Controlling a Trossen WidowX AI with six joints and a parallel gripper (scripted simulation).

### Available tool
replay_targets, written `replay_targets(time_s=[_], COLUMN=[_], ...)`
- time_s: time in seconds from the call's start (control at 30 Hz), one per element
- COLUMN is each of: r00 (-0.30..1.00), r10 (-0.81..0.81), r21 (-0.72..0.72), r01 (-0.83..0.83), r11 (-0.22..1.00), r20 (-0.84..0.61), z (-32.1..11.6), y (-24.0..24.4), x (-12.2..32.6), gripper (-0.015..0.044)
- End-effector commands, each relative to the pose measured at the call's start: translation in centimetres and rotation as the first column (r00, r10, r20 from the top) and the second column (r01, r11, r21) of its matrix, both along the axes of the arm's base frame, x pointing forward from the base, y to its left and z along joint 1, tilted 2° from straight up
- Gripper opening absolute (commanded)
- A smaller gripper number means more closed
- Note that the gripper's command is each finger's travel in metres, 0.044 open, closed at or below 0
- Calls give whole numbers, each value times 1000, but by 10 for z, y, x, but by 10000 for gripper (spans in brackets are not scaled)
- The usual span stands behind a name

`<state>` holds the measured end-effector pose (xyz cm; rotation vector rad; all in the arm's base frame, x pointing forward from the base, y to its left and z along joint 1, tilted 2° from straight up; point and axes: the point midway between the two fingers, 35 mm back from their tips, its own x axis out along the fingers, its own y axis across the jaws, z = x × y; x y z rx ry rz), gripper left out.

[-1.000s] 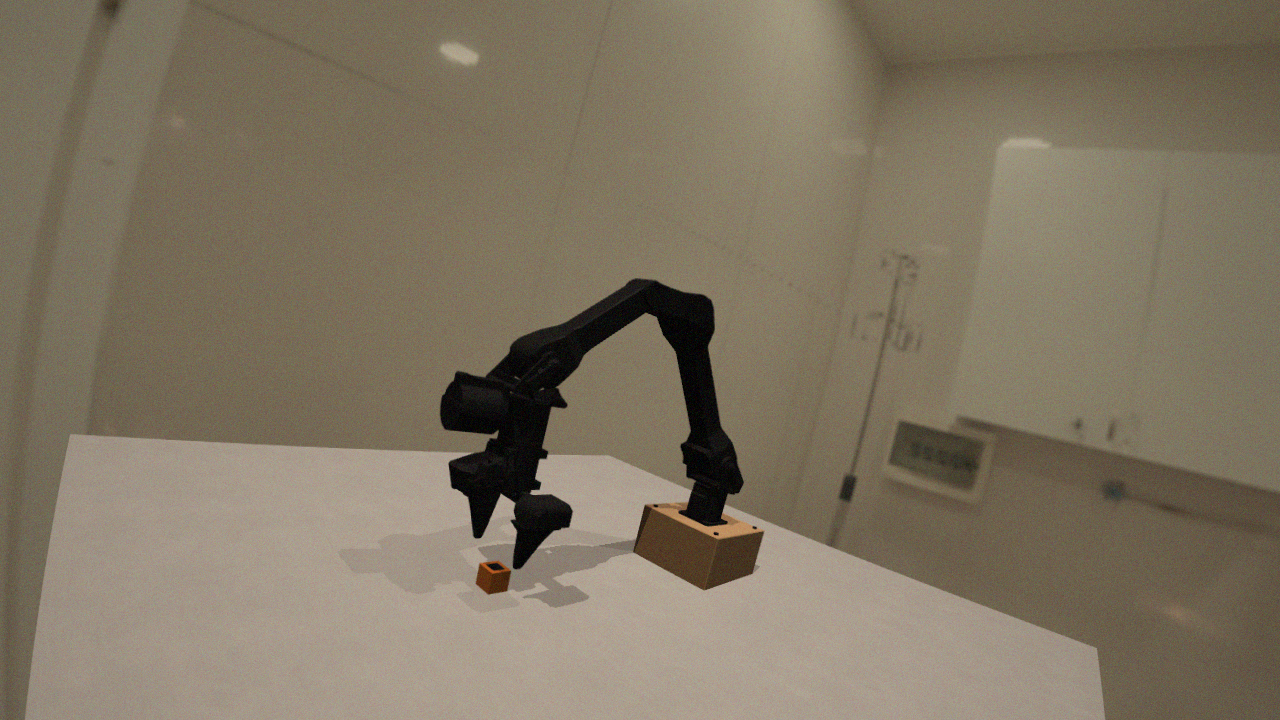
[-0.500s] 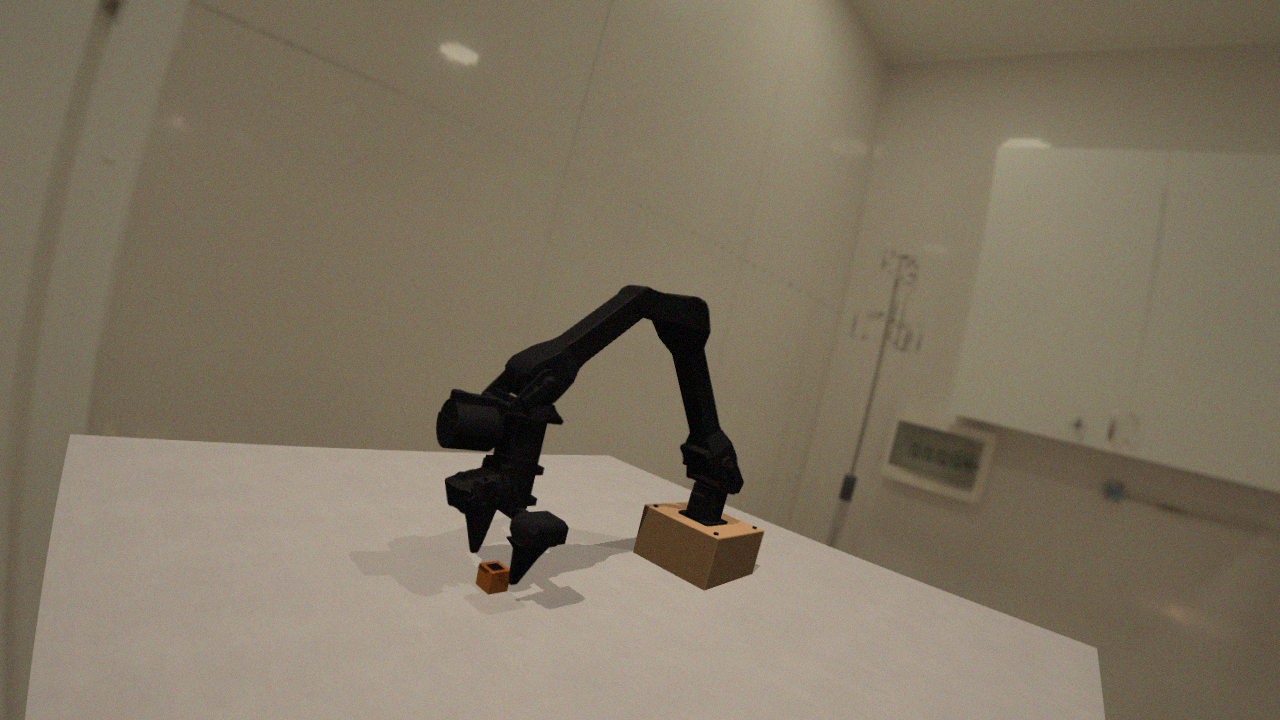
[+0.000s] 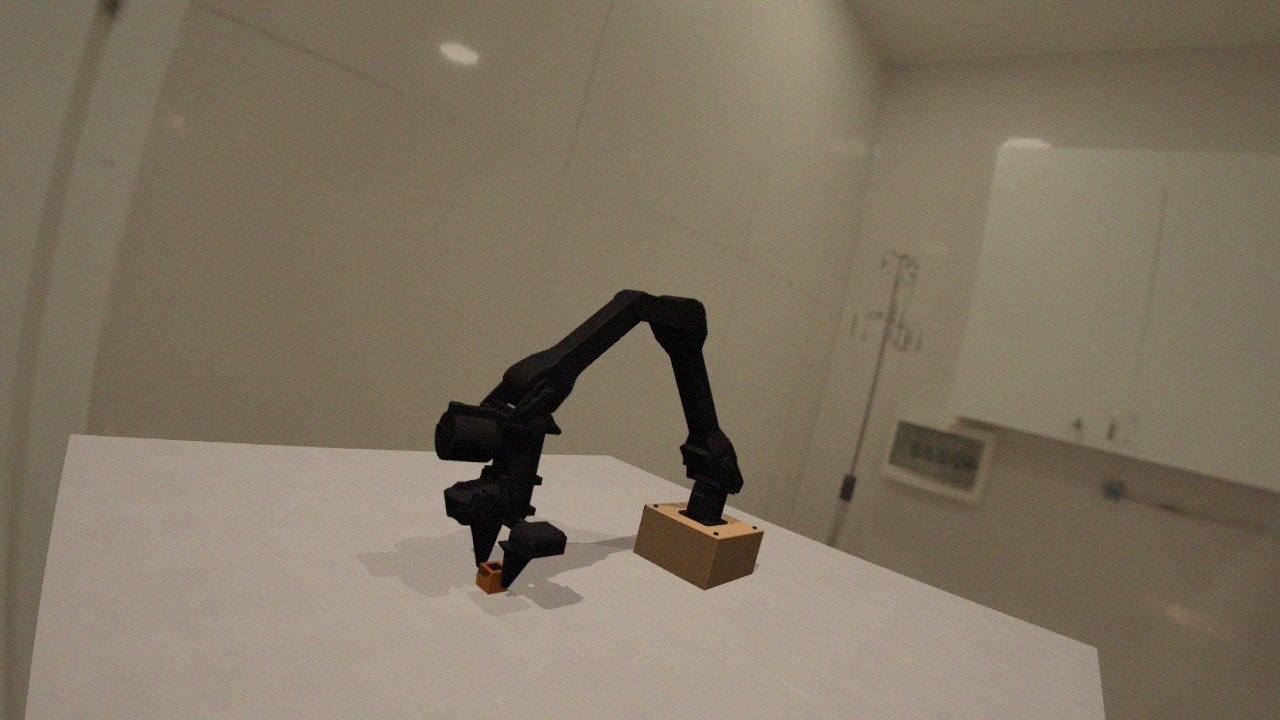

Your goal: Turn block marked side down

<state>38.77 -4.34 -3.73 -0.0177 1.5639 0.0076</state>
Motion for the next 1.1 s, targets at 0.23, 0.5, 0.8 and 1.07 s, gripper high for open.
replay_targets(time_s=[0.23,0.5,0.8,1.07], r00=[1000,1000,1000,999], r10=[5,5,5,3], r21=[4,4,4,6], r01=[-5,-5,-5,-4], r11=[1000,1000,1000,1000], r20=[-3,-3,-3,49], z=[-2,-2,28,24], y=[1,1,1,0], x=[0,0,0,1], gripper=[92,38,0,0])
